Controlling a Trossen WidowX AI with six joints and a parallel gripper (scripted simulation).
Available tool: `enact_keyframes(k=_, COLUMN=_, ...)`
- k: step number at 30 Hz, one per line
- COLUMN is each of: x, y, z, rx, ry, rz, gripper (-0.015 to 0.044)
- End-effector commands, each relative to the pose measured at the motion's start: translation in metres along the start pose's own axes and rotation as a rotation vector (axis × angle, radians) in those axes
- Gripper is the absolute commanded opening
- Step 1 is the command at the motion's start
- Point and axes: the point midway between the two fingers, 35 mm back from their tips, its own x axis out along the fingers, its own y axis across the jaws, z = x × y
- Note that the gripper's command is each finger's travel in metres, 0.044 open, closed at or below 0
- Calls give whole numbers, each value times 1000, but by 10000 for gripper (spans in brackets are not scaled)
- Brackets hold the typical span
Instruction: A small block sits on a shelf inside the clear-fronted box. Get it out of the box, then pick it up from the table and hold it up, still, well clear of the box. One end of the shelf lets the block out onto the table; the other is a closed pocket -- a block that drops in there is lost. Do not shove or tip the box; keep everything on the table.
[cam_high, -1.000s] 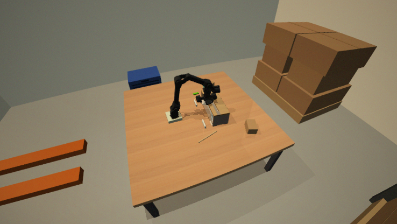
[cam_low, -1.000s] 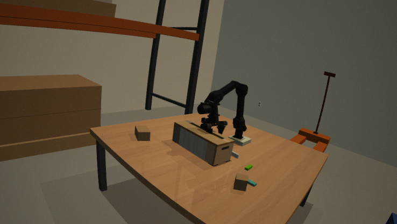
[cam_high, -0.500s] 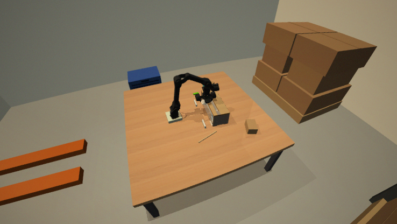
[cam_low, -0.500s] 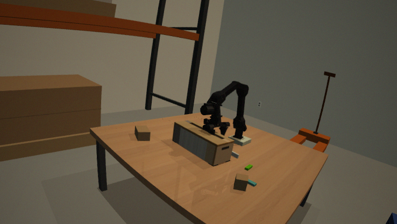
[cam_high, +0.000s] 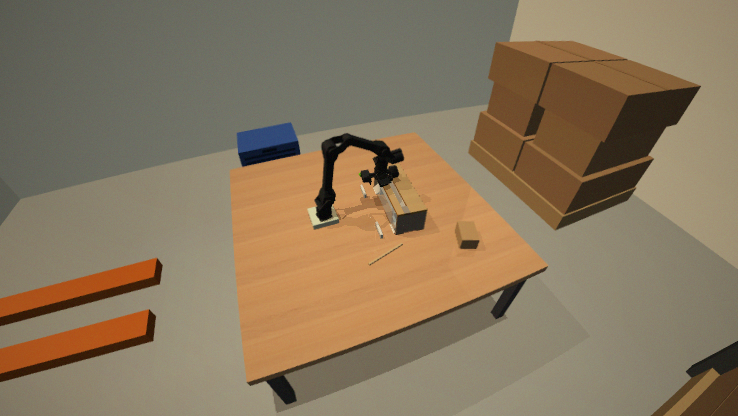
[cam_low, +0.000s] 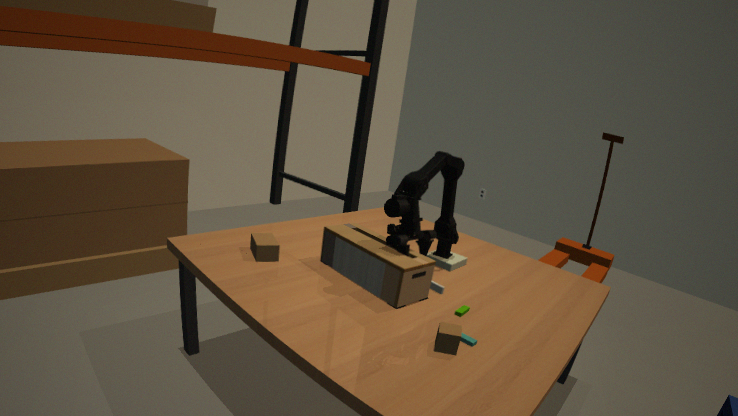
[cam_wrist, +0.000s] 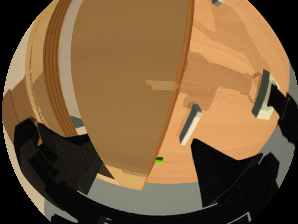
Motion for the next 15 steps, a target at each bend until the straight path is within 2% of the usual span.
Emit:
enact_keyframes(k=1, x=4, y=1, z=-9, rx=5, ry=-1, rz=2, gripper=400)
enact_keyframes(k=8, x=1, y=2, z=-19, rx=4, ry=1, rz=2, gripper=400)
enact_keyframes(k=15, x=-53, y=1, z=-36, rx=-5, ry=5, rz=2, gripper=400)
